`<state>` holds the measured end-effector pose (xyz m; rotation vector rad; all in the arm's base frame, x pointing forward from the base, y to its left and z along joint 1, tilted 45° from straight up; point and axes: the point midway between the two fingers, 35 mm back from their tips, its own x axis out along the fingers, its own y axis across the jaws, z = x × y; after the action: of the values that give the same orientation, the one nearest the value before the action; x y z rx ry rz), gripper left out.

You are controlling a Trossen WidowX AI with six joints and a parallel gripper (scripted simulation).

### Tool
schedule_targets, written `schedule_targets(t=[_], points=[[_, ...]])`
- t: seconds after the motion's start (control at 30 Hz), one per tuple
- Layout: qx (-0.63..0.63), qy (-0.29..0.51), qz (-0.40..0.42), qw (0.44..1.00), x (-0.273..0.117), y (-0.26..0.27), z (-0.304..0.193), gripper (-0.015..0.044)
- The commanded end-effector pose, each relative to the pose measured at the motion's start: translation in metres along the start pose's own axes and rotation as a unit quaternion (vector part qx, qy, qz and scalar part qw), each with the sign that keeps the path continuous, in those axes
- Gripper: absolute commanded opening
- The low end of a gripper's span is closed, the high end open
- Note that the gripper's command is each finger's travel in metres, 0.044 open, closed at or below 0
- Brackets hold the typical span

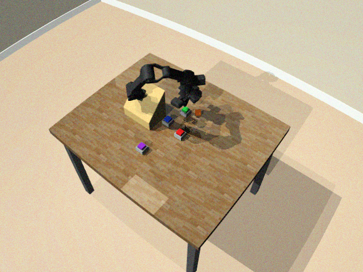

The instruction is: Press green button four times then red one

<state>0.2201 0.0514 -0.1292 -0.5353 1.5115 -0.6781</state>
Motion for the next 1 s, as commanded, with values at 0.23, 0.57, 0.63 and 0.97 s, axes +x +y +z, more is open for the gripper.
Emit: schedule_targets(t=[0.23,0.57,0.63,0.97], points=[[0.004,-0.002,0.004,1.000,0.009,0.002,0.003,0.0020],[0.004,-0.002,0.004,1.000,0.025,0.001,0.003,0.0020],[0.004,-0.002,0.004,1.000,0.028,0.001,0.003,0.0020],[0.004,-0.002,0.004,1.000,0.030,0.001,0.002,0.0020]])
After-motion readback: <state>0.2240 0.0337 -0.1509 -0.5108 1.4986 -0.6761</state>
